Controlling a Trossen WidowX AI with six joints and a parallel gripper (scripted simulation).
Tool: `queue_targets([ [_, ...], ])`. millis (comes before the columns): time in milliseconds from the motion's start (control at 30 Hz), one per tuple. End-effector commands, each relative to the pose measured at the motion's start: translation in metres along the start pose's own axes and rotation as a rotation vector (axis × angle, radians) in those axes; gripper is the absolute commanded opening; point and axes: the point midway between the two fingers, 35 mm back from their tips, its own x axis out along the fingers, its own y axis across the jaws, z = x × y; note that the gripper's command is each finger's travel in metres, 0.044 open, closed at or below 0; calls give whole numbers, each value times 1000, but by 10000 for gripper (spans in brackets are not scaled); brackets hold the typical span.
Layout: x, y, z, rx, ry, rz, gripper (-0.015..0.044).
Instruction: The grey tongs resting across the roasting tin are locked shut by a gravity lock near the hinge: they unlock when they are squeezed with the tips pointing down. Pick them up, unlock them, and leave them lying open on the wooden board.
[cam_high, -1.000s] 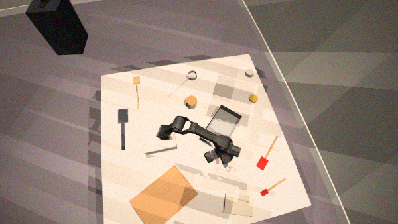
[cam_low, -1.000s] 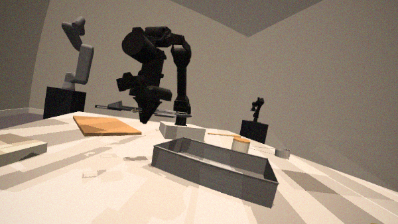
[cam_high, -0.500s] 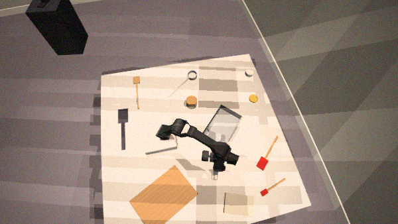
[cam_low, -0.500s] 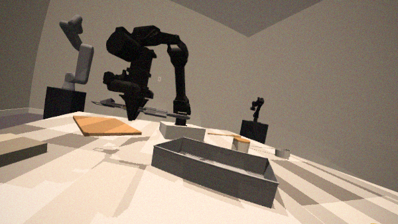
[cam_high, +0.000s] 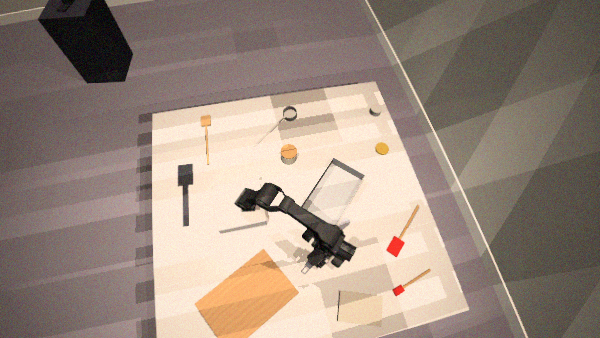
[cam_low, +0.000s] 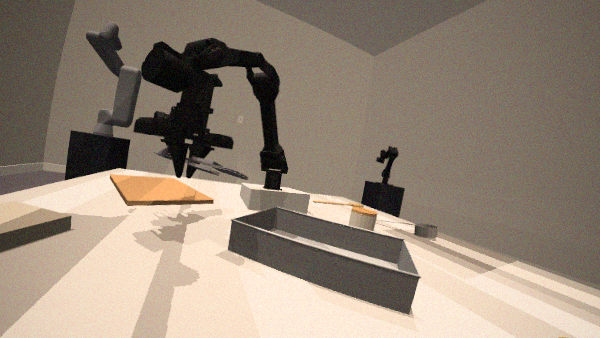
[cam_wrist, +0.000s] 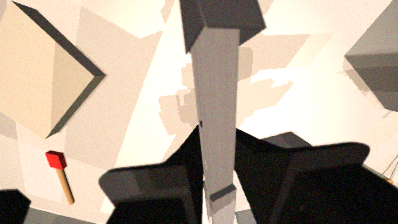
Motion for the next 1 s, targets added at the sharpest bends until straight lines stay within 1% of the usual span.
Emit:
queue_targets([
  [0,-2,3,9,148,-4,5,-150],
  [333,-2,8,33,529,-8,6,-150],
  [567,-2,9,40,519,-8,7,-150],
  [967,-3,11,114,370,-24,14,-150],
])
